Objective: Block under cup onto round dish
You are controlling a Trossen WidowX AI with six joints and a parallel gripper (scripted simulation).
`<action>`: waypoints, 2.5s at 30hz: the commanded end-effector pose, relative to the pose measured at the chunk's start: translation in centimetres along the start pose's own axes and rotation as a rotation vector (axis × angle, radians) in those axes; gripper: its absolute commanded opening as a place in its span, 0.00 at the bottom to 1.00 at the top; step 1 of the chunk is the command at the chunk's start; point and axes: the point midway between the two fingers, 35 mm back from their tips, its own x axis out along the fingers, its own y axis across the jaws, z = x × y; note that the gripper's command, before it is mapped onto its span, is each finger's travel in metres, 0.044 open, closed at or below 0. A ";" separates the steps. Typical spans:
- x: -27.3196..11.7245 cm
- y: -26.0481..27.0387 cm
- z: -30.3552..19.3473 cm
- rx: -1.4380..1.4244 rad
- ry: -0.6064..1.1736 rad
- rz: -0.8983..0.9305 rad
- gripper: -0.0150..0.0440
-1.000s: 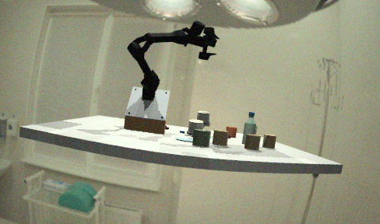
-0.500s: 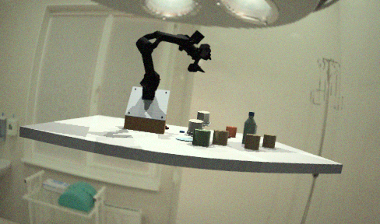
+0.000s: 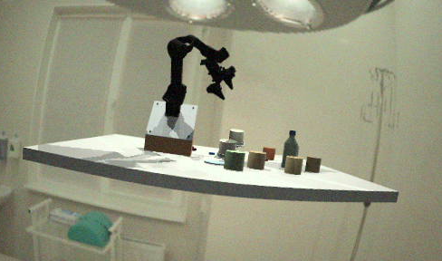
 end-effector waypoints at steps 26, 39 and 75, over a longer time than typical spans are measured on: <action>0.4 -9.4 -2.9 -0.653 -0.362 -0.463 1.00; 1.9 -10.2 -0.8 -0.850 -0.141 -0.584 1.00; 6.1 -19.0 9.8 -1.697 0.728 -0.426 1.00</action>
